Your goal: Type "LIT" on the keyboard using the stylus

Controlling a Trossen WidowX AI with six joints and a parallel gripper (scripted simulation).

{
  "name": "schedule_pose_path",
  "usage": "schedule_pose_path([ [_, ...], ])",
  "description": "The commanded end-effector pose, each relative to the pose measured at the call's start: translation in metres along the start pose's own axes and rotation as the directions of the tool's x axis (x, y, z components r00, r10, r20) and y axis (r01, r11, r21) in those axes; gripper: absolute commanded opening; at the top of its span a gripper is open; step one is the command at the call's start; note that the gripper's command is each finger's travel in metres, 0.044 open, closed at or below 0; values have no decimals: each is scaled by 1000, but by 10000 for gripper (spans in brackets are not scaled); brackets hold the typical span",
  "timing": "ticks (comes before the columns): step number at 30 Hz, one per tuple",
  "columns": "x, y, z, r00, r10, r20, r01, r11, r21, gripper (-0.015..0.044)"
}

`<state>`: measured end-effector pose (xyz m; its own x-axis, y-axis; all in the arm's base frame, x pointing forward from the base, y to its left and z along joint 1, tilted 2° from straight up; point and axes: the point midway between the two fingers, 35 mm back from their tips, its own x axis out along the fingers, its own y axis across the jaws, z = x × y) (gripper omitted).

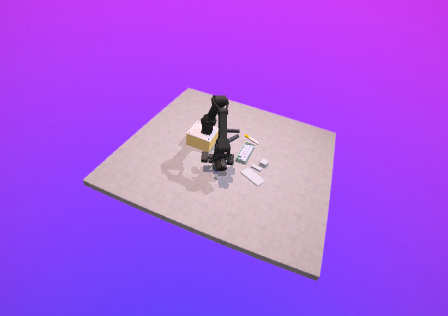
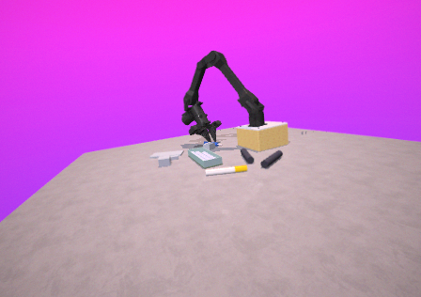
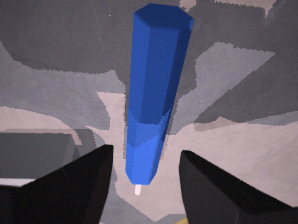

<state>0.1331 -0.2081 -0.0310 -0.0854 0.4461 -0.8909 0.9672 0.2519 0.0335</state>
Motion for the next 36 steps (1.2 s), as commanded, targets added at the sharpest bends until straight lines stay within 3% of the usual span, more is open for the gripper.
schedule_pose_path([
  [1, 4, 1, 1, 1000, 4, -6, -4, 1000, -1, 150],
  [15, 10, 1, 5, 1000, 4, -6, -4, 1000, -1, 150],
  [20, 9, 0, 4, 1000, 0, -2, 0, 1000, 0, 19],
  [30, 8, 0, 4, 1000, 0, -2, 0, 1000, 0, 0],
  [36, -14, 0, -8, 1000, 0, -3, 0, 1000, 0, 0],
])
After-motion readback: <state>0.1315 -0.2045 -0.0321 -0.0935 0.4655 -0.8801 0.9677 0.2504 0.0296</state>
